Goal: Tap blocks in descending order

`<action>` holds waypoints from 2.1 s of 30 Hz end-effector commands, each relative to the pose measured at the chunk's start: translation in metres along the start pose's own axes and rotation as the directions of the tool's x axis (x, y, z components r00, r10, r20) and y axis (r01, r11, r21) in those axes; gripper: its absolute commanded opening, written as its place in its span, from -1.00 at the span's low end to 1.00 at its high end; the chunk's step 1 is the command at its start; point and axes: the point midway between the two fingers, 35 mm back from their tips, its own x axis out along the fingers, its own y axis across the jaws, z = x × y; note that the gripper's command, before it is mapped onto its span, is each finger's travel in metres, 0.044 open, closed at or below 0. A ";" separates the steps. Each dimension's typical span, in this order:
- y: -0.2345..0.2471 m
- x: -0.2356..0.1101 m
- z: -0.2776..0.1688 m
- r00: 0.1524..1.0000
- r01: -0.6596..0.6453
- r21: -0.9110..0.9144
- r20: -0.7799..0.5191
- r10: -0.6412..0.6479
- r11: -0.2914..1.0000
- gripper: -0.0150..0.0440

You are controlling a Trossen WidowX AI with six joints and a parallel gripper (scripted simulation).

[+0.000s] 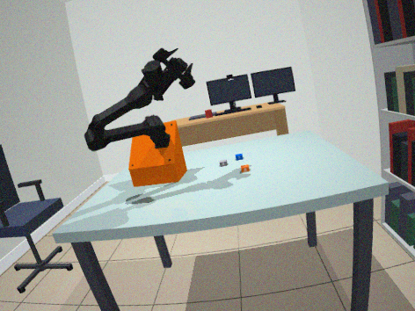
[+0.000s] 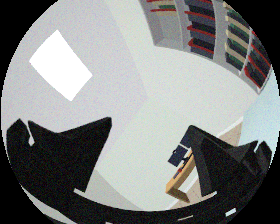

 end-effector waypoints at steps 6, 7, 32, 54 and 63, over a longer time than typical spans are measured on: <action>-0.054 0.025 0.004 0.963 0.267 0.084 -0.044 -0.264 0.960 0.86; -0.067 0.029 0.004 0.945 0.327 0.096 -0.060 -0.322 0.940 0.86; -0.318 -0.031 -0.074 -0.372 0.815 -0.550 -0.253 -0.893 -0.183 0.86; -0.336 -0.050 -0.081 -0.543 0.656 -0.695 -0.161 -0.824 -0.296 0.86; -0.336 -0.050 -0.081 -0.543 0.656 -0.695 -0.161 -0.824 -0.296 0.86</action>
